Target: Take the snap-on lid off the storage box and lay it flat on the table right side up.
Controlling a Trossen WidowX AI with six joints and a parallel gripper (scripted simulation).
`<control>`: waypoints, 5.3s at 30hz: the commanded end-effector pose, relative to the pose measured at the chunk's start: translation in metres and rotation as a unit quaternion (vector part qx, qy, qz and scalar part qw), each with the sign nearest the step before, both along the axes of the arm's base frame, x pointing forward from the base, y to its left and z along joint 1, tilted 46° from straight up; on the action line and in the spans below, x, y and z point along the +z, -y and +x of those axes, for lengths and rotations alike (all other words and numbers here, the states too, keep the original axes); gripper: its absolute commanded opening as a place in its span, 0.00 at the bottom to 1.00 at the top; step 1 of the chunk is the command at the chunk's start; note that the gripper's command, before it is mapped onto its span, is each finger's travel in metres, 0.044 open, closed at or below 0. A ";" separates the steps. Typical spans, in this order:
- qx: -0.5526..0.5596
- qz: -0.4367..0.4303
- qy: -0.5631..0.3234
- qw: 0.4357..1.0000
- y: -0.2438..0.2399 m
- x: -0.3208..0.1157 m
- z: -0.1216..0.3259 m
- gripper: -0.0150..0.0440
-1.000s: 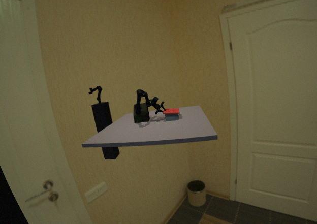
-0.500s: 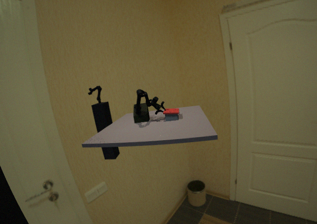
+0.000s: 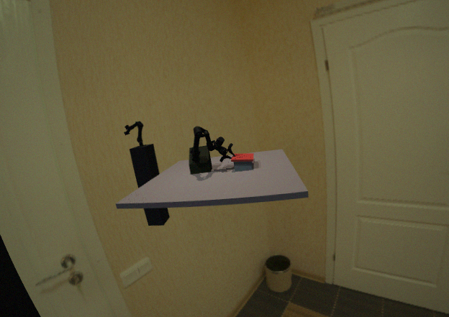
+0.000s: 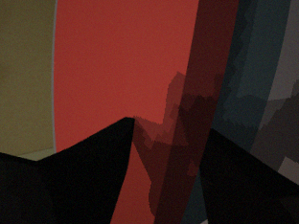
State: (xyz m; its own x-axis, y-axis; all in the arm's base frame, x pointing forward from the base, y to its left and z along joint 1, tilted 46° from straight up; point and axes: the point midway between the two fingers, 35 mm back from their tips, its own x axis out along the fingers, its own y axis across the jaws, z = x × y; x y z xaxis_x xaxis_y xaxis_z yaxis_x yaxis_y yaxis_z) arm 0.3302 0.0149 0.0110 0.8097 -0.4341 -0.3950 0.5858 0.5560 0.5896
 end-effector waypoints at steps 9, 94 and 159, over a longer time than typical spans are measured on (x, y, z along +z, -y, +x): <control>0.001 -0.002 -0.001 1.000 0.000 0.000 0.002 0.25; 0.001 0.000 0.001 1.000 -0.045 0.046 0.017 0.25; 0.001 0.002 0.001 1.000 -0.105 0.108 0.039 0.25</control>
